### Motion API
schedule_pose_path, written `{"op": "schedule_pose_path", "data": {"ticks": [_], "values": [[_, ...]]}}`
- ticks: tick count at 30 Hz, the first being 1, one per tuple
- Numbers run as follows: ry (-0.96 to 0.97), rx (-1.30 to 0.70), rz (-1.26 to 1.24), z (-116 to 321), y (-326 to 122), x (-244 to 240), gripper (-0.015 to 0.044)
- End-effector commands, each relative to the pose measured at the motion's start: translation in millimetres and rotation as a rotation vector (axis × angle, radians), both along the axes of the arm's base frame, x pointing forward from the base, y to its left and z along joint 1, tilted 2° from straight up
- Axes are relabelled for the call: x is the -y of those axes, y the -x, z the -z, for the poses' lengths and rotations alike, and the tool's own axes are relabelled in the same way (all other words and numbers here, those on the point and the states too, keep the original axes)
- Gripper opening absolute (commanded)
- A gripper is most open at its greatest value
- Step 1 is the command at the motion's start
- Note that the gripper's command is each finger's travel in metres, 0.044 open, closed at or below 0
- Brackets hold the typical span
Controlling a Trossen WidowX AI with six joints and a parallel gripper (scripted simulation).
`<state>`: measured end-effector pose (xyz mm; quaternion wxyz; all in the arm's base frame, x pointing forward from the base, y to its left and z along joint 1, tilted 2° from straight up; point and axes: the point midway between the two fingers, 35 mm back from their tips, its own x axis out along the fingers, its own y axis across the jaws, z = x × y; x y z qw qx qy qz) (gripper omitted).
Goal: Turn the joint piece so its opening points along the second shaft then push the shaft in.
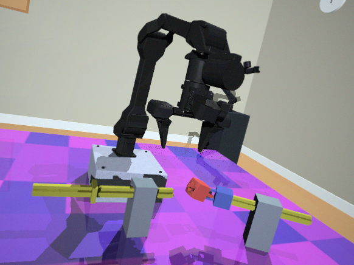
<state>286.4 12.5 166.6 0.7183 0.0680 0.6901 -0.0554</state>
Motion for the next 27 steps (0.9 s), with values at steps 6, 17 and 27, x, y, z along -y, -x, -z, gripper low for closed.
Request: {"op": "schedule_pose_path", "data": {"ticks": [6,17,27], "values": [[0.009,0.004,0.085,9,2,10,0.044],[0.037,0.001,0.388,13,2,9,0.044],[0.062,0.012,0.662,17,1,8,0.044]]}}
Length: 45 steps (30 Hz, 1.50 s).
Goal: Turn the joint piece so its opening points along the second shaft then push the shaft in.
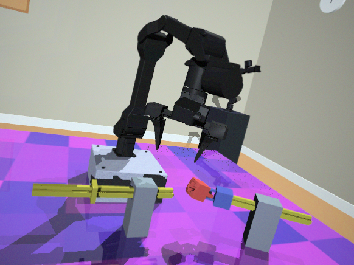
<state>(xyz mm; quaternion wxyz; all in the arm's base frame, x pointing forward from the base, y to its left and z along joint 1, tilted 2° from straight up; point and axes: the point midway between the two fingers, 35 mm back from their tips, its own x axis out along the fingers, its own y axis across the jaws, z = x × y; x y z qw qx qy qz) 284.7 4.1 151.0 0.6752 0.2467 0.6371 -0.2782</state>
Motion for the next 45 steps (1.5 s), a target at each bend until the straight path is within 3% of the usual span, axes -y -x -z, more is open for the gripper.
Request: {"op": "schedule_pose_path", "data": {"ticks": [1,30,37,45], "values": [[0.015,0.006,0.102,2,0,-1,0.044],[0.091,0.106,0.885,12,-1,-5,0.044],[0.092,0.109,0.903,16,-2,-5,0.044],[0.092,0.109,0.903,55,-7,-6,0.044]]}}
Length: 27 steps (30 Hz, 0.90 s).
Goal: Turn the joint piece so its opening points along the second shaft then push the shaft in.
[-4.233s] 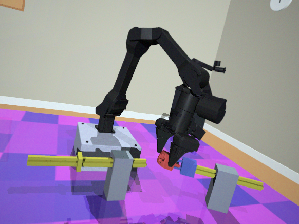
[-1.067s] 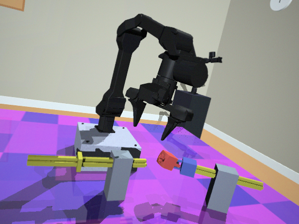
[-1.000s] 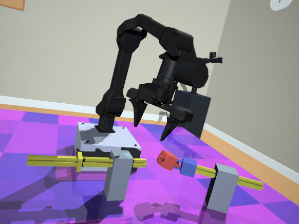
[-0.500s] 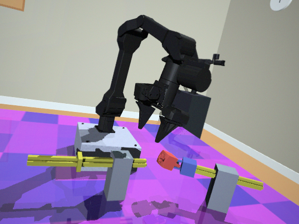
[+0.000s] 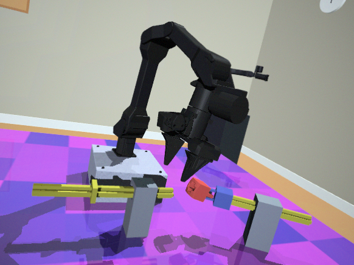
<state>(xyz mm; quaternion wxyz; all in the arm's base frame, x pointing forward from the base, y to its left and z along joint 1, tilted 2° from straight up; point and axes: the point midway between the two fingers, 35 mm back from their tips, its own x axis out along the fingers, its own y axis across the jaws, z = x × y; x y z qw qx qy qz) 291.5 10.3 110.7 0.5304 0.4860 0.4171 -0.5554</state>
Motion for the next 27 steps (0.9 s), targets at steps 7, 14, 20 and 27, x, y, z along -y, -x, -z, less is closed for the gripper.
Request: {"op": "schedule_pose_path", "data": {"ticks": [7,14,20,27], "values": [[0.005,-0.007,0.004,49,1,0,0.044],[0.004,-0.008,0.002,52,0,-10,0.044],[0.0,-0.009,-0.002,52,-3,-37,0.044],[-0.001,-0.007,0.002,51,-4,-67,0.044]]}}
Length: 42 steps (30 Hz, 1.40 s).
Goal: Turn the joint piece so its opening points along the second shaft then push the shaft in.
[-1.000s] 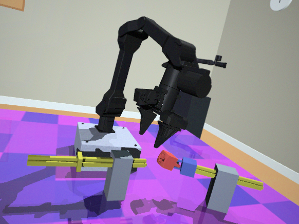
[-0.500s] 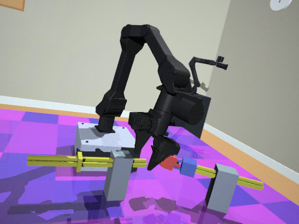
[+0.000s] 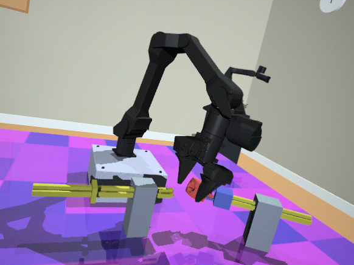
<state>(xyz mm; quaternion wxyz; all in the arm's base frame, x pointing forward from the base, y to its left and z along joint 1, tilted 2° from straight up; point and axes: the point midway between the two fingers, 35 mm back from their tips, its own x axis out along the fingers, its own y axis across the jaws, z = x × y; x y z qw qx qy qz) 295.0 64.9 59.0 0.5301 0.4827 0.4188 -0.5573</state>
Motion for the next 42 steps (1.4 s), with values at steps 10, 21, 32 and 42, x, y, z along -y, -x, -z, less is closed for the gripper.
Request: {"op": "schedule_pose_path", "data": {"ticks": [10,21,32,42], "values": [[-0.003,0.001,0.006,10,-1,-13,0.044],[-0.003,0.001,0.006,27,-2,-10,0.044],[-0.003,0.001,0.006,28,-2,-10,0.0204],[-0.003,0.001,0.006,28,-2,-10,0.0182]]}}
